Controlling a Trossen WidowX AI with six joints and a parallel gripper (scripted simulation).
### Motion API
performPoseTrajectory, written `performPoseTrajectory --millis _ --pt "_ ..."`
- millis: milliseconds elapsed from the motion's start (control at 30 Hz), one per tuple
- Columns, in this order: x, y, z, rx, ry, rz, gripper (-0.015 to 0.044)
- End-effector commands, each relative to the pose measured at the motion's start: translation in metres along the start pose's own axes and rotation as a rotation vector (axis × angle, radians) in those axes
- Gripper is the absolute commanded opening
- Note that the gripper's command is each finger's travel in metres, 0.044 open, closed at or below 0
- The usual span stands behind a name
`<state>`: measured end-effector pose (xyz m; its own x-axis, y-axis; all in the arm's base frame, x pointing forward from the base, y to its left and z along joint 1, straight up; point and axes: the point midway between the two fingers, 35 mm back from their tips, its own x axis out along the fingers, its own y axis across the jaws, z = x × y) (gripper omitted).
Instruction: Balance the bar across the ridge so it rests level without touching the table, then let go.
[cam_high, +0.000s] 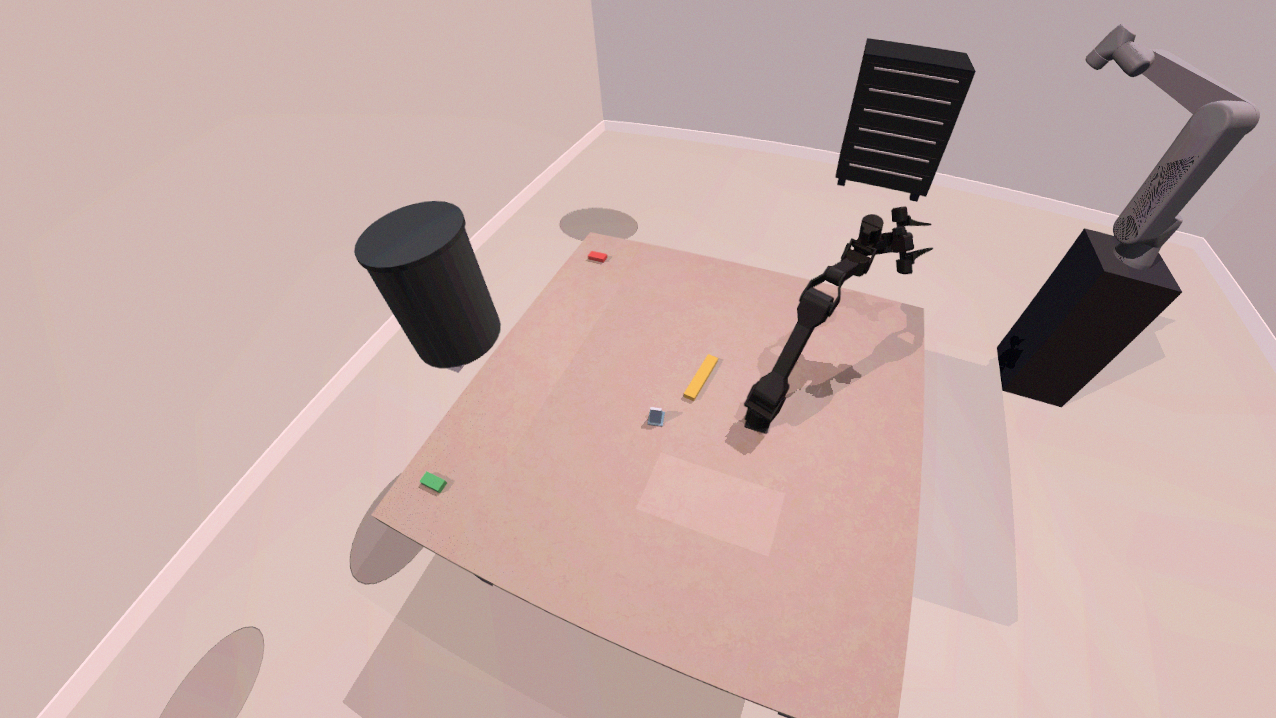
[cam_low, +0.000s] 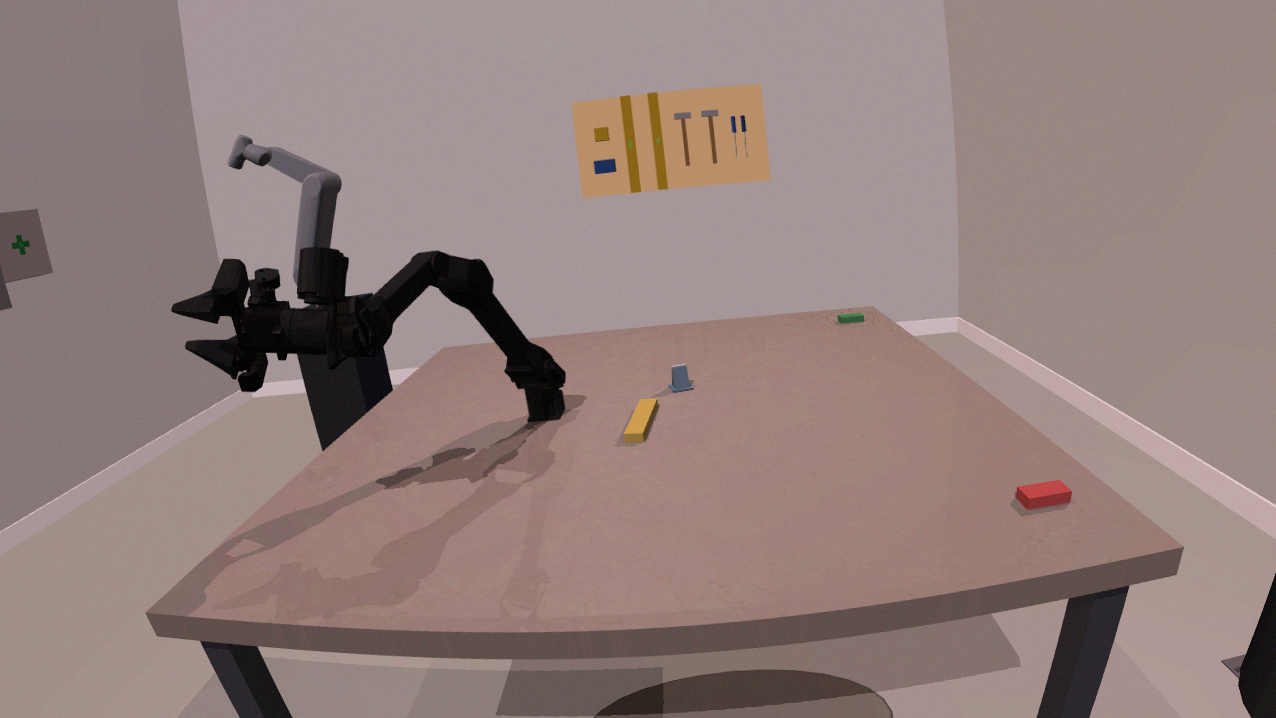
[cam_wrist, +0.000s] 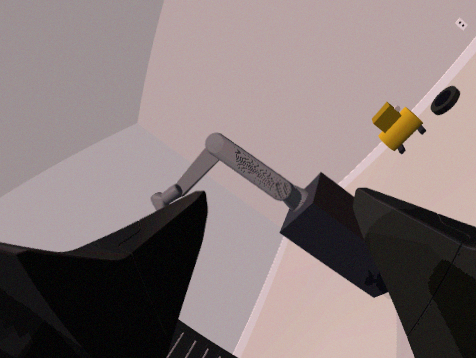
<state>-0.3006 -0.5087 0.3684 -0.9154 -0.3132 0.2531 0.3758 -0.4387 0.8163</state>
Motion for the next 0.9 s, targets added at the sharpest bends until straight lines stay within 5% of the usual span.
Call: performPoseTrajectory --millis 0,867 --pt "-0.028 0.018 -0.023 -0.132 0.107 0.035 0.0315" --pt "-0.251 0.078 -0.118 -0.948 0.671 0.509 0.0315"
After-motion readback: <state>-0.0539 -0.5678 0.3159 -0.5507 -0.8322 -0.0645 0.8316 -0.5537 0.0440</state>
